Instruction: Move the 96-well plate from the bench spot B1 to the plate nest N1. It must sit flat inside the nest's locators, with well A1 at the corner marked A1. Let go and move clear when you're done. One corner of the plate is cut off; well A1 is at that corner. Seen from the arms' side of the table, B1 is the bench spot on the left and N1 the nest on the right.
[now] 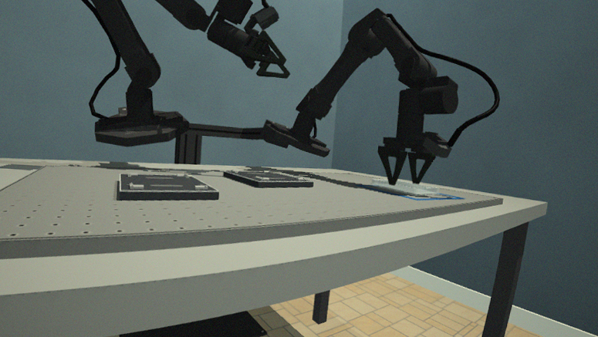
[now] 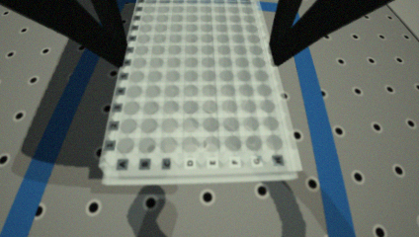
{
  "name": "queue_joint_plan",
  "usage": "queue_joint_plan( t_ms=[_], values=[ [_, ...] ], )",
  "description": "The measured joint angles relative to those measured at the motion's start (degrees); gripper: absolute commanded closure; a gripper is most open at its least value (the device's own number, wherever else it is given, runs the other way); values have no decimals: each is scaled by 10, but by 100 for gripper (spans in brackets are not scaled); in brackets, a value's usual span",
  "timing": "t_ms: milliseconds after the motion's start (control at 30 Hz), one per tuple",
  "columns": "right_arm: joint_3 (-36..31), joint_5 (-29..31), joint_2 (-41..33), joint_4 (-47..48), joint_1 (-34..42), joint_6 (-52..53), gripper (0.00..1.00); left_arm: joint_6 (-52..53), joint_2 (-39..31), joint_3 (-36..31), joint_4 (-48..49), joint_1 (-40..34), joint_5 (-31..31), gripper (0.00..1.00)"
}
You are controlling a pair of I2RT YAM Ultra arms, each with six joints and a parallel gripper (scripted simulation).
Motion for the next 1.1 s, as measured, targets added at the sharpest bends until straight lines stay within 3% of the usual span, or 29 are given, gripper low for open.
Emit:
queue_joint_plan(
  t_ms=[733, 1100],
  values=[
    [0, 0, 0, 0, 0, 0, 0, -23, -32, 66, -83, -18, -3, 23],
    [0, 0, 0, 0, 0, 0, 0, -222, -32, 66, -83, -18, -3, 23]
  ],
)
